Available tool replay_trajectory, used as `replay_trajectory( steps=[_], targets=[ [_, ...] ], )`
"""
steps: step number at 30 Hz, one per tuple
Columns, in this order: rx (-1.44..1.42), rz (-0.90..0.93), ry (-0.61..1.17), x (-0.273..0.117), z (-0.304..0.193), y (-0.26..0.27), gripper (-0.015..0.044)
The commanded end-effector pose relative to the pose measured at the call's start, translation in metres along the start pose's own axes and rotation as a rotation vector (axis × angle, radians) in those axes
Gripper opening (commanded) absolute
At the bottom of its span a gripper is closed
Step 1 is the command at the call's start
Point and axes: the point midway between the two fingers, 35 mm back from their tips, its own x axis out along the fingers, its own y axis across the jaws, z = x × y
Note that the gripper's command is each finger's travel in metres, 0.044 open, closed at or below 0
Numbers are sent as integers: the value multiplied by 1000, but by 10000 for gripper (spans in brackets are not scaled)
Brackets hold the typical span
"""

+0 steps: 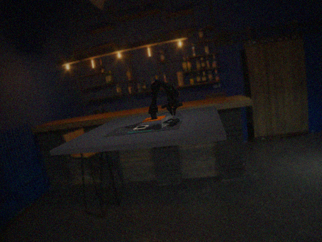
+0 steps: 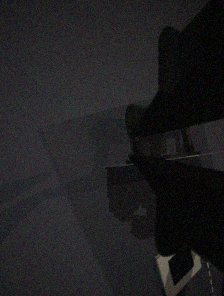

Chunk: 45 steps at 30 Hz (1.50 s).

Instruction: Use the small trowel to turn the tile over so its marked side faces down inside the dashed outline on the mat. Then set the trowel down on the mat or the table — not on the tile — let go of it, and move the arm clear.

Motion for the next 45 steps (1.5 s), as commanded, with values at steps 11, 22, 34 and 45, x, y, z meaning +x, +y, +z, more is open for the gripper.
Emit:
replay_trajectory(
  steps=[11,22,34,45],
  targets=[
    [-2,21,-4,4,0,22,100],
    [-2,22,-4,4,0,38,100],
    [-2,24,-4,4,0,56,100],
    [2,19,-7,3,0,58,100]
  ],
)
